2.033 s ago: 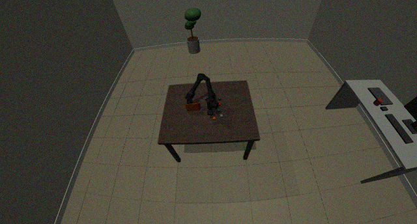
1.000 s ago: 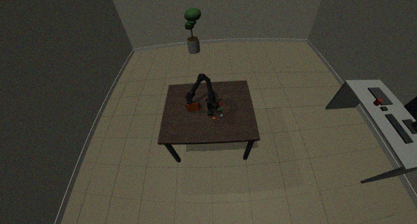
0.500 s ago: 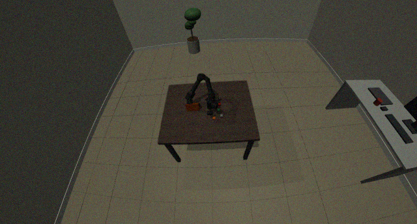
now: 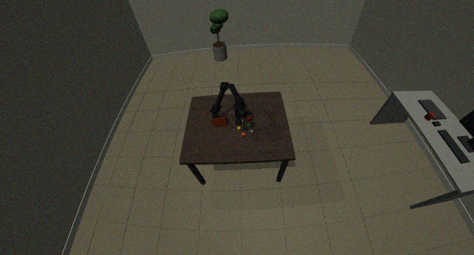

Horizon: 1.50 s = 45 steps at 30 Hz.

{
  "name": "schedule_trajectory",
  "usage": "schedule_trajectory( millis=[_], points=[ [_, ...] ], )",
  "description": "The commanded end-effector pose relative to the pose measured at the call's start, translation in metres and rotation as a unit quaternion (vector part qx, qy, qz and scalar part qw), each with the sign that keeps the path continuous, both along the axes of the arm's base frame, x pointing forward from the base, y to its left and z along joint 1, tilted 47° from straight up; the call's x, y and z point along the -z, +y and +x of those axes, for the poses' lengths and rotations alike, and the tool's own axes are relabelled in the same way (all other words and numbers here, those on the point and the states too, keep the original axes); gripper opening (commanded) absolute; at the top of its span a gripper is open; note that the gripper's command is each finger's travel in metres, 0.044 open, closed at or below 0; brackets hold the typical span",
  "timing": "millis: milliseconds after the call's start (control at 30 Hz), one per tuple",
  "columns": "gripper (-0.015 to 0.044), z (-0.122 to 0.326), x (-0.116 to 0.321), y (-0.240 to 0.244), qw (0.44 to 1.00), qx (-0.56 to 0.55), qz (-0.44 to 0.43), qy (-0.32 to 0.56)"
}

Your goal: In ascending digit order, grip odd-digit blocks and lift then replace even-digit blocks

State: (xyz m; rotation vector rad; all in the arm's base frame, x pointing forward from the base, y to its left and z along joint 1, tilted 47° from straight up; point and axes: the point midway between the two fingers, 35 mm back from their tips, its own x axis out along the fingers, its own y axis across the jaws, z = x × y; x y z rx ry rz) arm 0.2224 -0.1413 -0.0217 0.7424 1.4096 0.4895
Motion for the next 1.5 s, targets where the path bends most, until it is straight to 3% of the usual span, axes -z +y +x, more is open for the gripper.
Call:
schedule_trajectory(
  millis=[0,267,500,667,900,1100,1267,1467],
  points=[
    [0.0120,-0.002,-0.006,-0.002,1.000,-0.007,0.002,0.002],
    [0.0120,-0.001,-0.008,-0.001,1.000,-0.007,0.002,0.002],
    [0.0120,0.032,-0.087,0.065,1.000,-0.004,-0.006,0.004],
    [0.0120,0.031,-0.143,0.126,1.000,-0.007,0.005,0.002],
    [0.0120,0.029,-0.150,0.134,1.000,-0.008,0.007,0.002],
    [0.0278,0.038,-0.102,0.184,1.000,-0.007,0.007,0.001],
    [0.0400,0.038,-0.095,0.193,1.000,-0.008,0.009,0.001],
    [0.0400,0.039,-0.091,0.197,1.000,-0.008,0.008,0.001]
  ],
)
